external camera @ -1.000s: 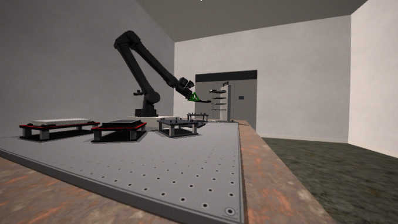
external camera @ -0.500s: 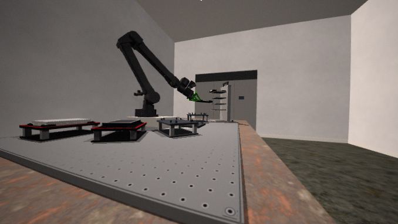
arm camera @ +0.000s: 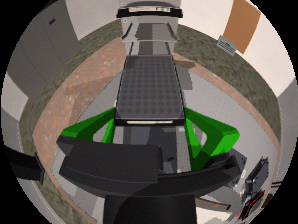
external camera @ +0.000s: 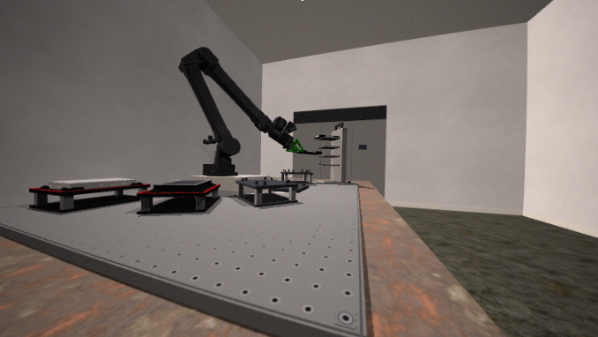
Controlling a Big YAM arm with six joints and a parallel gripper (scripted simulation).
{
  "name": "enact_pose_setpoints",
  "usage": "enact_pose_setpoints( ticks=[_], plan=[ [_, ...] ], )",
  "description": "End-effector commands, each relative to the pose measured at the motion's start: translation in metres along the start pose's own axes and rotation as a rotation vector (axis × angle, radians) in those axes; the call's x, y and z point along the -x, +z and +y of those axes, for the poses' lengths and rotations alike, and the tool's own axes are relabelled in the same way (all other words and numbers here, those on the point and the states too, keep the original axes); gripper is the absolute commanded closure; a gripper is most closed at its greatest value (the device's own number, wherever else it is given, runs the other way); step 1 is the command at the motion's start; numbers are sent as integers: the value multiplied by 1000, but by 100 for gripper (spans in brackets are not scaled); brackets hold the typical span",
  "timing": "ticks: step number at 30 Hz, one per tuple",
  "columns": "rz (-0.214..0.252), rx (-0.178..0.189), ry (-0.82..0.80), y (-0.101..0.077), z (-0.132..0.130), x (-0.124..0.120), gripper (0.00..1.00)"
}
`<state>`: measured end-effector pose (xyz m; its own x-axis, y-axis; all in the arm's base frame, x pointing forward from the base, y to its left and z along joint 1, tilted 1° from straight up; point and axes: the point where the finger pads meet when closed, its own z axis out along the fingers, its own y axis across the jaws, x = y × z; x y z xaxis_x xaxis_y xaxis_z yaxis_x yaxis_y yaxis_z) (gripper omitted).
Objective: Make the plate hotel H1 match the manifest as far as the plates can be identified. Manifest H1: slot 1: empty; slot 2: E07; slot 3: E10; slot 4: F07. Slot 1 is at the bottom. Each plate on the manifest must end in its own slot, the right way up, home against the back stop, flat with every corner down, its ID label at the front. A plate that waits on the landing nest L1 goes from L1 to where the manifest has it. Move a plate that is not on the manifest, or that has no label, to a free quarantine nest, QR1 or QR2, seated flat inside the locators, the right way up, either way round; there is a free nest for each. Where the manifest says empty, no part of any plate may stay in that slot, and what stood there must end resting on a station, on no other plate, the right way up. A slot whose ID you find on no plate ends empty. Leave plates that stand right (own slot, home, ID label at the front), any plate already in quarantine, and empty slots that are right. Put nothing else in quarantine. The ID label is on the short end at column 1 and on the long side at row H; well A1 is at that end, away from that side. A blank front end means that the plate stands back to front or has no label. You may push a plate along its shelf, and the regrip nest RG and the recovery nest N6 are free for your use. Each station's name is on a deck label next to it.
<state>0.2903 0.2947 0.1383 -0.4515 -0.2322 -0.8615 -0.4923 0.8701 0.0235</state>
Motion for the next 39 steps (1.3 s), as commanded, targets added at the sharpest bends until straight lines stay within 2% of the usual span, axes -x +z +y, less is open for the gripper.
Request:
enact_pose_setpoints(
  ticks=[1, 10, 12, 13, 32, 33, 39],
  plan=[
    [-85, 8, 25, 9, 7, 49, 14],
    [-85, 7, 24, 17, 6, 53, 14],
    [-85, 7, 24, 17, 6, 53, 14],
    [-56, 8, 19, 12, 6, 36, 14],
    [-56, 8, 19, 12, 6, 36, 14],
    [-85, 6, 24, 17, 6, 53, 14],
    [-85, 6, 23, 21, 6, 54, 14]
  ],
)
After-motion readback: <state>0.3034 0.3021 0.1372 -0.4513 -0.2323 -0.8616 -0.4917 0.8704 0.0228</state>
